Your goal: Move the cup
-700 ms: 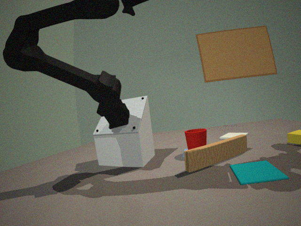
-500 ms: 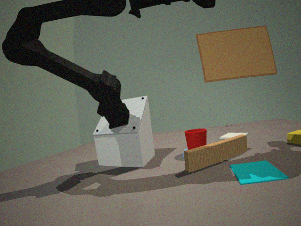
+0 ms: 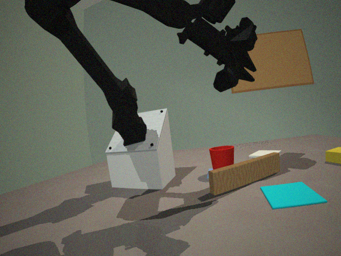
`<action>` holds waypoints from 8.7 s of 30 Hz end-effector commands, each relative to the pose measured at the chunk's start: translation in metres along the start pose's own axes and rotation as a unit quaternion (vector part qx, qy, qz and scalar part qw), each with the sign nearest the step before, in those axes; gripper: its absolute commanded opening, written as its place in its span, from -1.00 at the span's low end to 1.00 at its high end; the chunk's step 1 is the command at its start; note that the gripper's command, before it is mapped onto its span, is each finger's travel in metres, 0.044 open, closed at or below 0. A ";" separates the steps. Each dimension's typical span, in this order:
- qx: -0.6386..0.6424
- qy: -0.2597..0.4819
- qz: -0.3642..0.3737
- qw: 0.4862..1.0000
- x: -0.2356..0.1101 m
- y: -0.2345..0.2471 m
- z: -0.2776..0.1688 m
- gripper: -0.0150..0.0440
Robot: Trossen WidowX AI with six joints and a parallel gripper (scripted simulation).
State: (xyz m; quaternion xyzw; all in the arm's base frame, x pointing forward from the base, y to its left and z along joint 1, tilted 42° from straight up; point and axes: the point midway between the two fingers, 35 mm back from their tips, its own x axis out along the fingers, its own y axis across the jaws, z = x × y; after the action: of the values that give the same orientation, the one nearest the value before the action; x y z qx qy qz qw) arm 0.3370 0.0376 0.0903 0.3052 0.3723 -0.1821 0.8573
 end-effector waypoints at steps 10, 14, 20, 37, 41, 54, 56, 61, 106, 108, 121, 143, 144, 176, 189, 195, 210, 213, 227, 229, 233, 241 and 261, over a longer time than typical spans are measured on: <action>0.169 -0.009 -0.410 0.896 0.031 -0.123 -0.115 0.01; 0.171 -0.067 -0.479 0.859 0.020 -0.151 -0.120 0.01; 0.171 -0.068 -0.480 0.858 0.022 -0.150 -0.120 0.01; 0.171 -0.068 -0.479 0.858 0.030 -0.159 -0.121 0.01; 0.171 -0.068 -0.479 0.858 0.034 -0.165 -0.121 0.01; 0.171 -0.068 -0.479 0.858 0.046 -0.183 -0.122 0.01; 0.171 -0.068 -0.479 0.858 0.048 -0.185 -0.122 0.01; 0.170 -0.069 -0.480 0.858 0.052 -0.193 -0.123 0.01; 0.173 -0.067 -0.478 0.859 0.042 -0.171 -0.122 -0.49; 0.173 -0.067 -0.478 0.859 0.038 -0.165 -0.122 -0.49; 0.171 -0.068 -0.480 0.858 0.016 -0.140 -0.121 -0.49; 0.167 -0.068 -0.481 0.858 0.015 -0.144 -0.120 -0.49; 0.167 -0.068 -0.481 0.858 0.015 -0.144 -0.120 -0.49; 0.170 -0.069 -0.480 0.858 0.009 -0.151 -0.053 -0.49; 0.170 -0.070 -0.480 0.858 0.006 -0.154 -0.023 -0.49; 0.170 -0.071 -0.480 0.858 0.005 -0.156 -0.008 -0.49; 0.170 -0.072 -0.480 0.858 0.002 -0.159 0.031 -0.49; 0.170 -0.072 -0.480 0.858 0.001 -0.159 0.039 -0.49; 0.170 -0.073 -0.480 0.858 -0.002 -0.160 0.074 -0.49; 0.170 -0.073 -0.480 0.858 -0.002 -0.160 0.078 -0.49; 0.170 -0.074 -0.480 0.858 -0.003 -0.160 0.087 -0.49; 0.170 -0.074 -0.480 0.857 -0.005 -0.160 0.103 -0.49; 0.170 -0.075 -0.480 0.857 0.007 -0.179 0.108 -0.49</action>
State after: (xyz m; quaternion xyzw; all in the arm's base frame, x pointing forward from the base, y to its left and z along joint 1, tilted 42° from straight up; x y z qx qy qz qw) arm 0.3052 -0.1631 0.0798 0.2201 0.3666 -0.6524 0.6258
